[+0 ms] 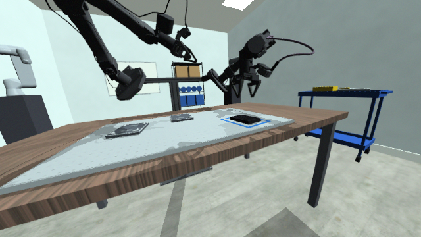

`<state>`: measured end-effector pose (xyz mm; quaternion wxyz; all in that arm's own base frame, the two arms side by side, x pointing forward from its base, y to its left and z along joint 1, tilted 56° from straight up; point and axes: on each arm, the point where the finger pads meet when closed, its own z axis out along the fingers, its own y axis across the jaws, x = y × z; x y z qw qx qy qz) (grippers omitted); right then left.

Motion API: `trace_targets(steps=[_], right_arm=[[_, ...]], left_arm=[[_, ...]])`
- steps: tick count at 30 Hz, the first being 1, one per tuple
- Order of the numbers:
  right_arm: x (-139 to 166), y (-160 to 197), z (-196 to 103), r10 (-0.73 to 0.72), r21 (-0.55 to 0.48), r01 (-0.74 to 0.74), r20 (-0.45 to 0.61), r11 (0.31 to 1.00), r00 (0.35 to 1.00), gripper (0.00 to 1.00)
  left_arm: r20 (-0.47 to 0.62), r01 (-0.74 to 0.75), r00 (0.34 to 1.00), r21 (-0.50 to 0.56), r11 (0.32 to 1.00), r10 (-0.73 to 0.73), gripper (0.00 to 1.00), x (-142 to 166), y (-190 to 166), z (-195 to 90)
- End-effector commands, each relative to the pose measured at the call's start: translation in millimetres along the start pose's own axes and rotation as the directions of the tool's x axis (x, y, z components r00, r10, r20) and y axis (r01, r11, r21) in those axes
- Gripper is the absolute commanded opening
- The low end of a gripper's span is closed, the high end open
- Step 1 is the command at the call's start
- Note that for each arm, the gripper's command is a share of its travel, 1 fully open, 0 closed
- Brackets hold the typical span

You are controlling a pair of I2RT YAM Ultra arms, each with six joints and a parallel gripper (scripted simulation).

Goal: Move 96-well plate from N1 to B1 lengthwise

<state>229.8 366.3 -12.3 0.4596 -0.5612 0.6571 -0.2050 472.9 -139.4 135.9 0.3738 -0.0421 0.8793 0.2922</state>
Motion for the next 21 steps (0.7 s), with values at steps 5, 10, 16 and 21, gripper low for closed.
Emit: trace_targets(steps=[5,10,16,21], right_arm=[[-12,-3,-2,0.015,0.004,-0.015,0.024,1.0,1.0,1.0],[-12,-3,-2,0.015,0.004,-0.015,0.024,1.0,1.0,1.0],[-12,-3,-2,0.015,0.004,-0.015,0.024,1.0,1.0,1.0],[-12,-3,-2,0.015,0.004,-0.015,0.024,1.0,1.0,1.0]], left_arm=[[-0.041,-0.028,0.999,-0.035,0.999,0.026,1.0,13,2,2],[0.035,-0.023,0.999,-0.017,1.0,0.023,1.0,-3,-1,-4],[0.194,-0.087,0.977,0.017,0.996,0.082,1.0,-15,-6,-13],[0.352,-0.128,0.931,0.057,0.99,0.099,1.0,-37,-3,-34]])
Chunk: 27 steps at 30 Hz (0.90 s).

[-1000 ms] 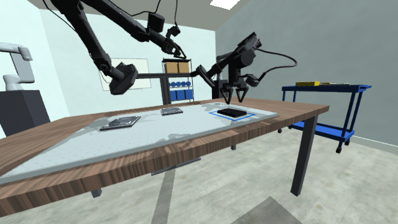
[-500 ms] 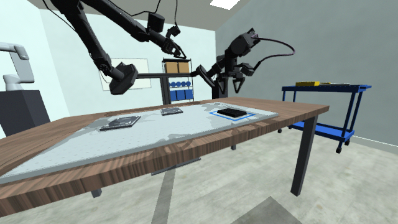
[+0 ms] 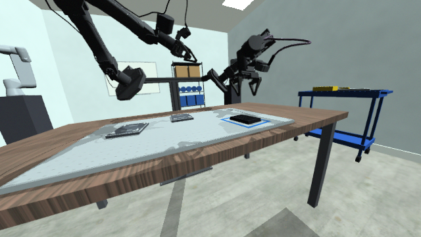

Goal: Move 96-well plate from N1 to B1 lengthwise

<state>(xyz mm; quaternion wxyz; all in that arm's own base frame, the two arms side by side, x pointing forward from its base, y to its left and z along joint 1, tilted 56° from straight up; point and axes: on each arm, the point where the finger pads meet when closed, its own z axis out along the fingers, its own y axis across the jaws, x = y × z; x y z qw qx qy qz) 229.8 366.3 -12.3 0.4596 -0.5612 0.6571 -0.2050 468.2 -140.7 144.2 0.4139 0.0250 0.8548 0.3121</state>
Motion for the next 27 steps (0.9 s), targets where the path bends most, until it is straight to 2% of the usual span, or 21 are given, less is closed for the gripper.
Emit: trace_targets(steps=[1,3,5,8,14,17,27], right_arm=[[-12,-3,-2,0.015,0.004,-0.015,0.024,1.0,1.0,1.0],[-12,-3,-2,0.015,0.004,-0.015,0.024,1.0,1.0,1.0],[-12,-3,-2,0.015,0.004,-0.015,0.024,1.0,1.0,1.0],[-12,-3,-2,0.015,0.004,-0.015,0.024,1.0,1.0,1.0],[-12,-3,-2,0.015,0.004,-0.015,0.024,1.0,1.0,1.0],[-12,-3,-2,0.015,0.004,-0.015,0.024,1.0,1.0,1.0],[-12,-3,-2,0.015,0.004,-0.015,0.024,1.0,1.0,1.0]], left_arm=[[0.228,-0.013,0.974,0.062,0.998,-0.002,1.0,-38,-3,-21],[0.246,-0.041,0.969,0.063,0.997,0.024,1.0,-32,-4,-21],[0.311,-0.044,0.95,0.068,0.997,0.021,1.0,-44,1,-28],[0.379,-0.082,0.924,0.069,0.994,0.05,1.0,-46,4,-35],[0.454,-0.188,0.879,0.048,0.981,0.146,1.0,-21,6,-33],[0.458,-0.281,0.858,0.043,0.959,0.232,1.0,13,-1,-26],[0.451,-0.343,0.845,0.048,0.938,0.286,1.0,38,-4,-23]])
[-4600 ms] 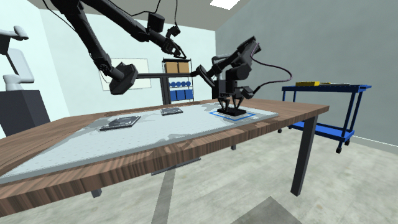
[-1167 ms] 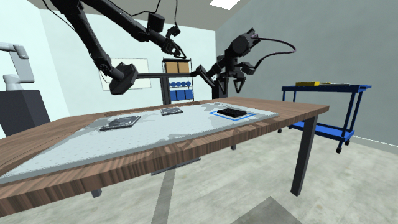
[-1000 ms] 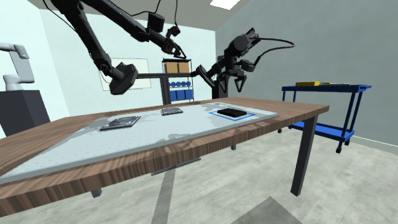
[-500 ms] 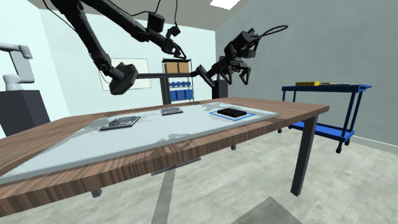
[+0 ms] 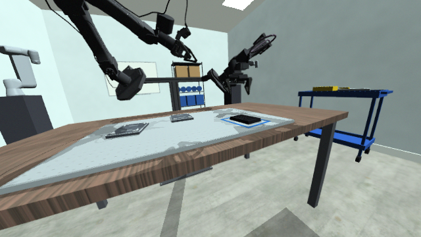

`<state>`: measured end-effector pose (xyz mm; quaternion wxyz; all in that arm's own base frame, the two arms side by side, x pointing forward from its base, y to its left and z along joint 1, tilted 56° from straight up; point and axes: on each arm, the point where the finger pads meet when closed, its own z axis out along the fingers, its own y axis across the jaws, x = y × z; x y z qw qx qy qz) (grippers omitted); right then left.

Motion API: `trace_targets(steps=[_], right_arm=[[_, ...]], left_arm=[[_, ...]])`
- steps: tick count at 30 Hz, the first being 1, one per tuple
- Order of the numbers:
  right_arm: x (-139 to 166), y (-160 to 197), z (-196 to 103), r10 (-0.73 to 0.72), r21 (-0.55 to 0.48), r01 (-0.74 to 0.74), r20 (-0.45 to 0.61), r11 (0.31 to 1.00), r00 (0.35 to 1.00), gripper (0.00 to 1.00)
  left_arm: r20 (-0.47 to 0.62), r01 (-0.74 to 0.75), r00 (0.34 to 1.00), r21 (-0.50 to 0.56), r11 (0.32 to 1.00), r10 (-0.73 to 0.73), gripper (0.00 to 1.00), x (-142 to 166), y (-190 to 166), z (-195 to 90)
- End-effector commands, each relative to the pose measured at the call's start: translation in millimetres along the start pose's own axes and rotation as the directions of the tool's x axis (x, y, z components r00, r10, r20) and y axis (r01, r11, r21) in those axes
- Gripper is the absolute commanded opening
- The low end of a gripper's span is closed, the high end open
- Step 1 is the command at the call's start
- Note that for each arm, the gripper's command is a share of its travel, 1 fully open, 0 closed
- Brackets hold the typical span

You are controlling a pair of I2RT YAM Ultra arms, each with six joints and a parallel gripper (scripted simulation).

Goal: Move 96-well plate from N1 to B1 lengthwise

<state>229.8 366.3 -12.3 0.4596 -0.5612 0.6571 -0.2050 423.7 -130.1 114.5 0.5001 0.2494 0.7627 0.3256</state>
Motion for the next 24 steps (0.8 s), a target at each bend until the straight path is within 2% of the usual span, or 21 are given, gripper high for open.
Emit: trace_targets(steps=[1,24], right_arm=[[-12.4,-2.7,-1.8,0.015,0.004,-0.015,0.024,1.0,1.0,1.0],[-12.4,-2.7,-1.8,0.015,0.004,-0.015,0.024,1.0,1.0,1.0]], left_arm=[[0.091,0.014,0.996,0.008,1.0,-0.015,1.0,-17.9,-0.3,-3.4],[0.098,0.022,0.995,0.004,1.0,-0.023,1.0,-22.3,1.8,-2.8]])
